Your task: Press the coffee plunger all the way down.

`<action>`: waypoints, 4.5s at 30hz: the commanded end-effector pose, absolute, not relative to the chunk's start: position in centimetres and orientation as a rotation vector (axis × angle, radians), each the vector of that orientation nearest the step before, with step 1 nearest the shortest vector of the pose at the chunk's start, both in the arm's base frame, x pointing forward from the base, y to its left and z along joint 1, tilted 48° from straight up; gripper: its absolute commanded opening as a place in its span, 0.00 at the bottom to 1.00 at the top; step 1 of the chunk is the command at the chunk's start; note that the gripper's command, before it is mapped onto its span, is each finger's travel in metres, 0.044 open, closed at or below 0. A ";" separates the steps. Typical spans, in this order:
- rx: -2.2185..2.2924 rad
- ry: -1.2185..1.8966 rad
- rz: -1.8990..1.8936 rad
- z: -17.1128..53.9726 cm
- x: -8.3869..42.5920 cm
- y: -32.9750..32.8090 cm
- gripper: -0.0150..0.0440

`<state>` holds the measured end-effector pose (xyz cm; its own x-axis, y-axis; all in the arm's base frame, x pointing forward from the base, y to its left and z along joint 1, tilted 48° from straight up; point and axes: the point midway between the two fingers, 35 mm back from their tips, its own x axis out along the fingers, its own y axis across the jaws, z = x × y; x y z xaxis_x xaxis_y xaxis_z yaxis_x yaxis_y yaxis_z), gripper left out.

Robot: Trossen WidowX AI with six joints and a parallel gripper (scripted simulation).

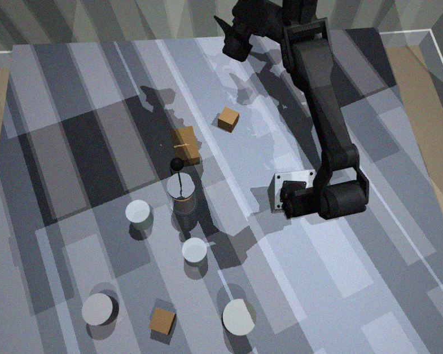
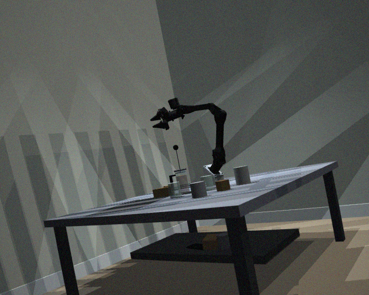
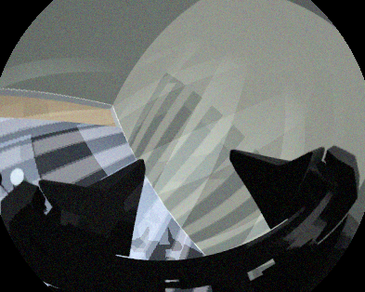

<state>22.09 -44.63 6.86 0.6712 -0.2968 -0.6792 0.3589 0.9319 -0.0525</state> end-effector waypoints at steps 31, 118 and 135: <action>0.781 0.597 0.274 14.5 27.4 -15.1 1.00; 0.778 0.607 0.266 7.9 30.6 -9.2 0.47; 0.778 0.606 0.265 5.9 30.6 -7.2 0.47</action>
<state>31.18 -8.53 7.67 0.8224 0.4207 -0.3830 -0.0313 0.7056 0.7079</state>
